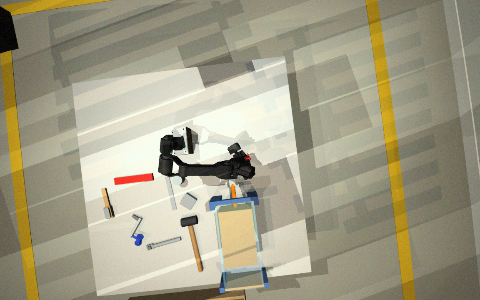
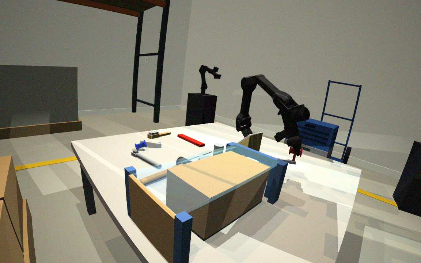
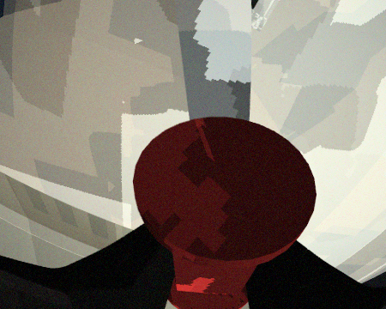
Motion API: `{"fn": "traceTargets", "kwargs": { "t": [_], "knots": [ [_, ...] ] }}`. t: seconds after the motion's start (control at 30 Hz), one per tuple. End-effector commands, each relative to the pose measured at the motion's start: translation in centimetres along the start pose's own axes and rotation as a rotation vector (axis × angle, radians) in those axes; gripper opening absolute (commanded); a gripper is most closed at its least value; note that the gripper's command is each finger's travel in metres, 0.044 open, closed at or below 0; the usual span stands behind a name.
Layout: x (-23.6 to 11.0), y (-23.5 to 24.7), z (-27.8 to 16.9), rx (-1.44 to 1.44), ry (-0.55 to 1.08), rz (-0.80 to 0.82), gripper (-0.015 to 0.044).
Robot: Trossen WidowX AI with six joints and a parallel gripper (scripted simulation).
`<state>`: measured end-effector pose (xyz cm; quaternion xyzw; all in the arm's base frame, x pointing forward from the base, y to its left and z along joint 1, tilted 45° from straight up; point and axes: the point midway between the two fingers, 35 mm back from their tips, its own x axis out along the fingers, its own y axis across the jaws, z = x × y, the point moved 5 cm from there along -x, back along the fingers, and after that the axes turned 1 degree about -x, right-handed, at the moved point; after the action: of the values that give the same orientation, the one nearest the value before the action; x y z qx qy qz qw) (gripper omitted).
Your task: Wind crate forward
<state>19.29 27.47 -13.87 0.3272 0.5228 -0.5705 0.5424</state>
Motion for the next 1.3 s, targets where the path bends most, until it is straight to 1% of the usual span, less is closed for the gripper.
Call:
{"fn": "traceTargets", "kwargs": {
  "t": [0.0, 1.27],
  "knots": [
    [0.0, -1.8, 0.4, -0.007, -0.018, -0.037, 0.0000],
    [-1.2, -5.6, 2.5, -0.007, -0.020, -0.040, 0.0000]
  ]
}}
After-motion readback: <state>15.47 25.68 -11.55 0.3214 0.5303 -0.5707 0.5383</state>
